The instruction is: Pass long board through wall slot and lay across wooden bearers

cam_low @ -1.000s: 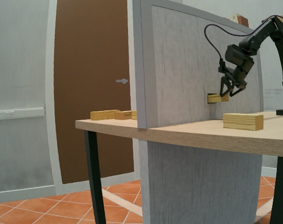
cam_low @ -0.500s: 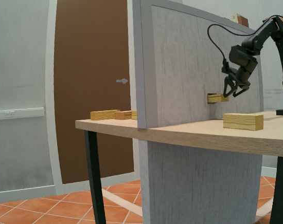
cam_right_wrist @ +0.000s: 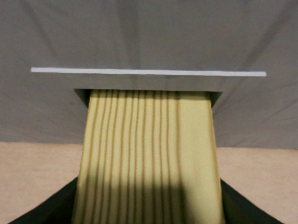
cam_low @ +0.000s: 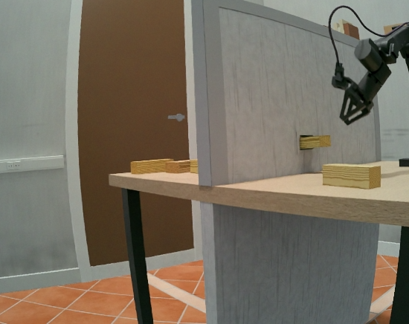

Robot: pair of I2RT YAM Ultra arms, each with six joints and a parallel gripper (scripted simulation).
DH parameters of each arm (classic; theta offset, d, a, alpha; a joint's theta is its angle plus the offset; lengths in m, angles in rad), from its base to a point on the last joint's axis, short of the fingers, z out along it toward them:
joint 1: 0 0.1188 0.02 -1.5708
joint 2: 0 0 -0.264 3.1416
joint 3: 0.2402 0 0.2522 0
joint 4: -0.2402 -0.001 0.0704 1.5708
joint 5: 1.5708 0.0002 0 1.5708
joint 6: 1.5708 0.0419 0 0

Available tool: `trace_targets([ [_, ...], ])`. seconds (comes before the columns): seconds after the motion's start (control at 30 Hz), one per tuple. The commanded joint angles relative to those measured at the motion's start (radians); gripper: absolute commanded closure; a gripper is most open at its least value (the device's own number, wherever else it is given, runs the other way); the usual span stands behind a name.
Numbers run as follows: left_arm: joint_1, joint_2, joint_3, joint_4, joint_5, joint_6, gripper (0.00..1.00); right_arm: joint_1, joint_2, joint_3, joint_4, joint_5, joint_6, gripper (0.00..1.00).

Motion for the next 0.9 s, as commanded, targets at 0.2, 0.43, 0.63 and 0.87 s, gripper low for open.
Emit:
trace_targets([
  [0.2,0.019,-0.234,-0.040,0.265,-0.203,-0.438,0.23,-0.008,-0.036,0.040,0.010,-0.019,0.006,1.00],
  [0.43,0.030,-0.341,-0.071,0.412,-0.347,-0.678,0.23,-0.008,-0.036,0.040,0.010,-0.019,0.006,1.00],
  [0.63,0.047,-0.485,-0.083,0.551,-0.455,-0.924,0.23,-0.008,-0.036,0.040,0.010,-0.019,0.006,1.00],
  [0.87,0.031,-0.512,-0.144,0.611,-0.582,-1.038,0.23,-0.008,-0.036,0.040,0.010,-0.019,0.006,1.00],
])
